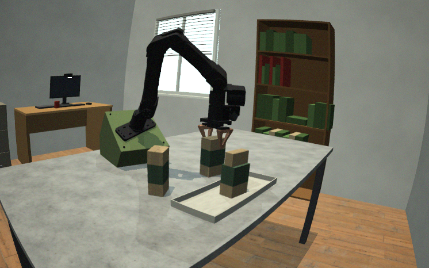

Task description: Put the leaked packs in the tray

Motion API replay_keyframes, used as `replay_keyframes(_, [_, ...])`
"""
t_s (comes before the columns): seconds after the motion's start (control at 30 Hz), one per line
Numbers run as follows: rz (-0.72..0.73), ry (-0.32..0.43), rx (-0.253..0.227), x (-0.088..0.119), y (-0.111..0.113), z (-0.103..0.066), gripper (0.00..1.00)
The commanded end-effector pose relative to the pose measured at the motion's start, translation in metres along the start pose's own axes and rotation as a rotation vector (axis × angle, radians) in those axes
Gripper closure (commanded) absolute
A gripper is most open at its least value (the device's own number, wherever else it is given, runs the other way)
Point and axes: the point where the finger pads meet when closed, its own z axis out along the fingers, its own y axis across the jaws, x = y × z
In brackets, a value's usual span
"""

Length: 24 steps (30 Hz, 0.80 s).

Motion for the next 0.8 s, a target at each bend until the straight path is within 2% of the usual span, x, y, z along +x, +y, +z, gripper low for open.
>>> replay_keyframes(0.0, [-0.012,-0.002,-0.017,-0.0027,0.0053,0.0054,0.23])
replay_keyframes(0.63, [-0.012,-0.002,-0.017,-0.0027,0.0053,0.0054,0.23])
replay_keyframes(0.67, [-0.012,-0.002,-0.017,-0.0027,0.0053,0.0054,0.76])
replay_keyframes(0.77, [-0.012,0.0,-0.019,-0.0024,0.0057,0.0054,0.76])
